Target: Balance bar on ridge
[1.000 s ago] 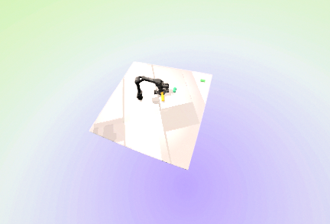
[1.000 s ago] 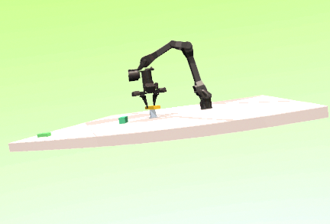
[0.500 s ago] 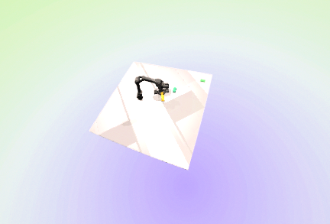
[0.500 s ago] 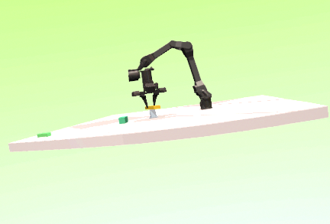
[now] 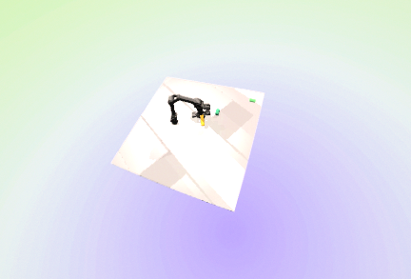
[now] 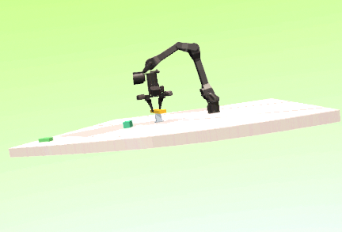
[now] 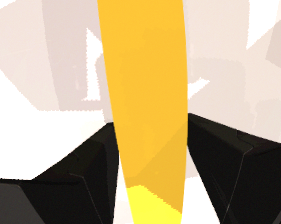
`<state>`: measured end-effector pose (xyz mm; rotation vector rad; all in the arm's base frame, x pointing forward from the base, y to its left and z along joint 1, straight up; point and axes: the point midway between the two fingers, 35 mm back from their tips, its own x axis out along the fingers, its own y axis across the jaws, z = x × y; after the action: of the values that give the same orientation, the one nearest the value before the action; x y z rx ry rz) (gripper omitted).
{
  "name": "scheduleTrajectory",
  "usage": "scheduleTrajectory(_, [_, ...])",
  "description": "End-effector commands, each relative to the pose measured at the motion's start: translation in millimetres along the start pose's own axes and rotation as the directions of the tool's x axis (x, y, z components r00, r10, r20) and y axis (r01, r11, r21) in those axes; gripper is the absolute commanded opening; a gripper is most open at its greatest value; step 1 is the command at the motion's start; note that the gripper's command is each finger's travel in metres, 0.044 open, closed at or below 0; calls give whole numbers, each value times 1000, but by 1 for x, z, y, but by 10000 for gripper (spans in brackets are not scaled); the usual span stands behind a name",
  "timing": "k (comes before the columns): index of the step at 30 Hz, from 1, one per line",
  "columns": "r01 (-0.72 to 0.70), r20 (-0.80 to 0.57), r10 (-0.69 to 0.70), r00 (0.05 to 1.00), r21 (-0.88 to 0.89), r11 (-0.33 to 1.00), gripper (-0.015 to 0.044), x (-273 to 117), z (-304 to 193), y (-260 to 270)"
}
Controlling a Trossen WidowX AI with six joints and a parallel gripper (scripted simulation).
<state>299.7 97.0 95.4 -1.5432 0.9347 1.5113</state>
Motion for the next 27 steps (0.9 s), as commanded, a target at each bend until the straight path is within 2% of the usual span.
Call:
scheduleTrajectory(1, [-1, 0, 1, 1000, 0, 1000, 169, 0, 0, 0])
scheduleTrajectory(27, [-1, 0, 1, 1000, 0, 1000, 185, 0, 0, 0])
